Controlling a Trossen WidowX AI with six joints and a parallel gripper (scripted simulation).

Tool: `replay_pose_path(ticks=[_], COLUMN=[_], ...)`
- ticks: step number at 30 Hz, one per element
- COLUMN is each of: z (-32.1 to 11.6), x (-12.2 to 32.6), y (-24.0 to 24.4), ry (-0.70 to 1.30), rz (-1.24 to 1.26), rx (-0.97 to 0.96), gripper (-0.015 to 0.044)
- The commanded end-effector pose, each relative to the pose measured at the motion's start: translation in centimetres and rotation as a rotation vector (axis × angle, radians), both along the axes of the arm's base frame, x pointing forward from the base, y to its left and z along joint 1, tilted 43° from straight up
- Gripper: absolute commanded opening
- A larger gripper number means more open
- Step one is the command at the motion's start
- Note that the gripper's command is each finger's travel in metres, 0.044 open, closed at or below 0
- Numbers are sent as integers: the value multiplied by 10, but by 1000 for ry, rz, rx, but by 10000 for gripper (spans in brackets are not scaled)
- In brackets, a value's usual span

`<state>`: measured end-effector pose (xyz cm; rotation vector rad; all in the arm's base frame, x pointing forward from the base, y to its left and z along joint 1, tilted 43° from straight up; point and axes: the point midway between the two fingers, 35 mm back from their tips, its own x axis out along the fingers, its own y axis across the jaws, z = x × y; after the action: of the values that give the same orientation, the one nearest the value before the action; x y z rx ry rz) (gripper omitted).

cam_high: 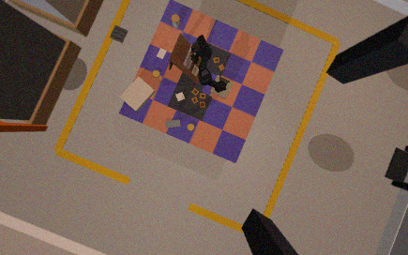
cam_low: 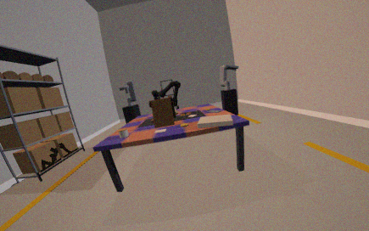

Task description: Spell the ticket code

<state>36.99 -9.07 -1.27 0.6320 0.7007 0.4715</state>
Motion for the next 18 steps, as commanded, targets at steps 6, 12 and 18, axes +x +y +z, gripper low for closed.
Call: replay_pose_path(ticks=[6, 12, 18], z=[3, 5, 8], x=[-2, -2, -3], y=[5, 8, 11], ry=[7, 7, 7], rz=[-1, -1, -1], rx=[1, 2, 2], gripper=[0, 0, 0])
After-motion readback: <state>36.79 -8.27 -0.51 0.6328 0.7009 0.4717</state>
